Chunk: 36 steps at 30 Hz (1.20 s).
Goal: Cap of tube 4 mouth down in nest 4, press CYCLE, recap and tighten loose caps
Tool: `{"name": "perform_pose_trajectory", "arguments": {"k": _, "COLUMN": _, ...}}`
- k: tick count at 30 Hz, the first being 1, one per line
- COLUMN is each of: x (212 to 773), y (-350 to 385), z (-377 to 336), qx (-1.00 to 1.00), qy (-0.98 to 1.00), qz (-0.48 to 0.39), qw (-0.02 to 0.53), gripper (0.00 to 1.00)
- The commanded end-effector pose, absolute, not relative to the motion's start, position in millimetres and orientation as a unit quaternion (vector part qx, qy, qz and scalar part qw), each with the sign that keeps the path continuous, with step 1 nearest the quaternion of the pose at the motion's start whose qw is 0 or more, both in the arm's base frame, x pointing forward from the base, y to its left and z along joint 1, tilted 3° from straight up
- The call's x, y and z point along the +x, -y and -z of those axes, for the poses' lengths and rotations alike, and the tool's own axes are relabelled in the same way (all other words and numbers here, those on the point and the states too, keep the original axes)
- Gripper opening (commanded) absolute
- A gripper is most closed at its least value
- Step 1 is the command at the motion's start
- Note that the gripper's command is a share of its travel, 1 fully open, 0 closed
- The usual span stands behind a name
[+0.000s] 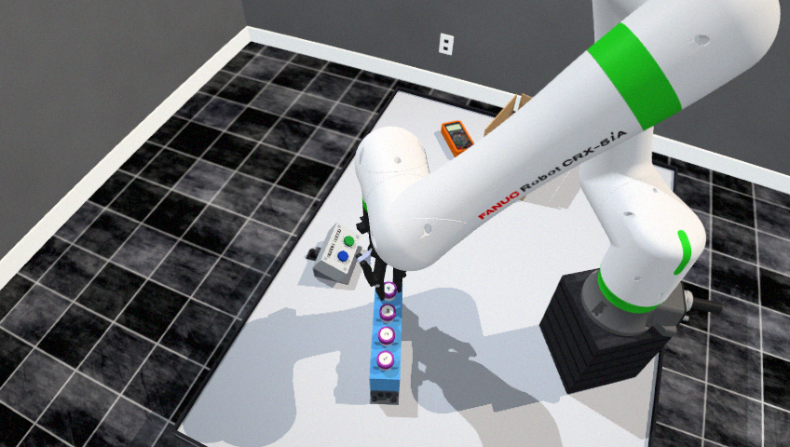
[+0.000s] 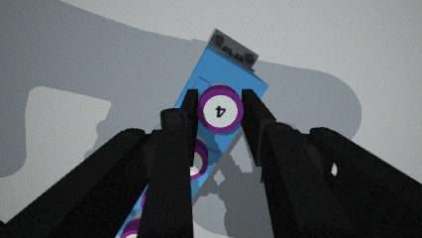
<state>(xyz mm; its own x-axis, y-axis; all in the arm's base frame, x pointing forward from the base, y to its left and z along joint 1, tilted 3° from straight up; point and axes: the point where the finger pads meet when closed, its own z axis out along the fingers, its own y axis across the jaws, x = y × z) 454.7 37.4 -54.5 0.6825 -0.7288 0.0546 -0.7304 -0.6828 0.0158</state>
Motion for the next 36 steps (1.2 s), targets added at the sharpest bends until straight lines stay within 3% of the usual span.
{"name": "perform_pose_trajectory", "arguments": {"k": 1, "x": 455.3, "y": -37.5, "z": 54.0, "qx": 0.907, "qy": 0.420, "qz": -0.023, "qw": 0.017, "gripper": 0.30}}
{"name": "perform_pose_trajectory", "arguments": {"k": 23, "x": 455.4, "y": -37.5, "z": 54.3, "qx": 0.595, "qy": 0.803, "qz": -0.028, "qw": 0.004, "gripper": 0.30}}
{"name": "perform_pose_trajectory", "arguments": {"k": 31, "x": 455.4, "y": -37.5, "z": 54.3, "qx": 0.595, "qy": 0.803, "qz": -0.028, "qw": 0.004, "gripper": 0.30}}
{"name": "perform_pose_trajectory", "arguments": {"k": 32, "x": 455.4, "y": -37.4, "z": 54.8, "qx": 0.595, "qy": 0.803, "qz": -0.028, "qw": 0.004, "gripper": 0.41}}
{"name": "perform_pose_trajectory", "arguments": {"k": 36, "x": 455.4, "y": -37.4, "z": 54.8, "qx": 0.595, "qy": 0.803, "qz": -0.028, "qw": 0.004, "gripper": 0.41}}
